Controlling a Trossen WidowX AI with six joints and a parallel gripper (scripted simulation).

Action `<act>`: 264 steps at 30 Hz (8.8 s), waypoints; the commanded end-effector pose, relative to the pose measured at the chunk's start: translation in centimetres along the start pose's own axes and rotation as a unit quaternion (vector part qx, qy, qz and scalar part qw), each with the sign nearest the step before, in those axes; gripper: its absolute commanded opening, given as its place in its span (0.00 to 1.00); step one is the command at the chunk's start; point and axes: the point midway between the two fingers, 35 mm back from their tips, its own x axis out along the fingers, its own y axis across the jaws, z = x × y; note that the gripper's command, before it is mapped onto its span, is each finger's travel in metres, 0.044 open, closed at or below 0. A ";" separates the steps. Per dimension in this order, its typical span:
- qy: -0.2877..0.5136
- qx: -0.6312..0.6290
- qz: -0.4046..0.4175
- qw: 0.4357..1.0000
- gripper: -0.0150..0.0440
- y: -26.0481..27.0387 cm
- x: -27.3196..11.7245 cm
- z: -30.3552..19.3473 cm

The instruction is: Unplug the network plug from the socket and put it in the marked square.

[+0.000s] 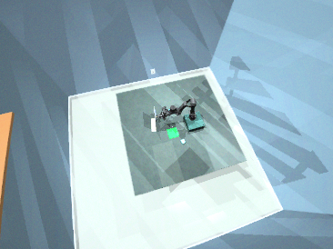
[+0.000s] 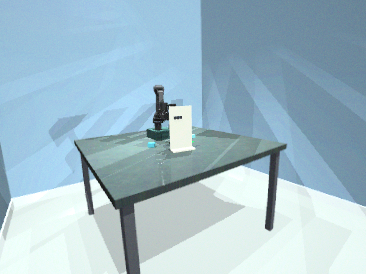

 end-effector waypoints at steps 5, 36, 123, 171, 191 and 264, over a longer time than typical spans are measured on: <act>-0.002 0.002 0.000 1.000 0.31 0.0 0.2 0.1; -0.002 0.002 0.000 1.000 0.25 0.0 -1.2 -0.3; -0.002 0.003 -0.003 1.000 0.25 -0.1 -6.6 -0.9; -0.002 0.003 -0.003 1.000 0.25 6.0 -8.2 -2.2; 0.035 0.034 -0.129 0.990 0.25 0.7 -6.7 -6.3; 0.118 -0.050 -0.458 0.880 0.25 -14.6 -11.8 -16.6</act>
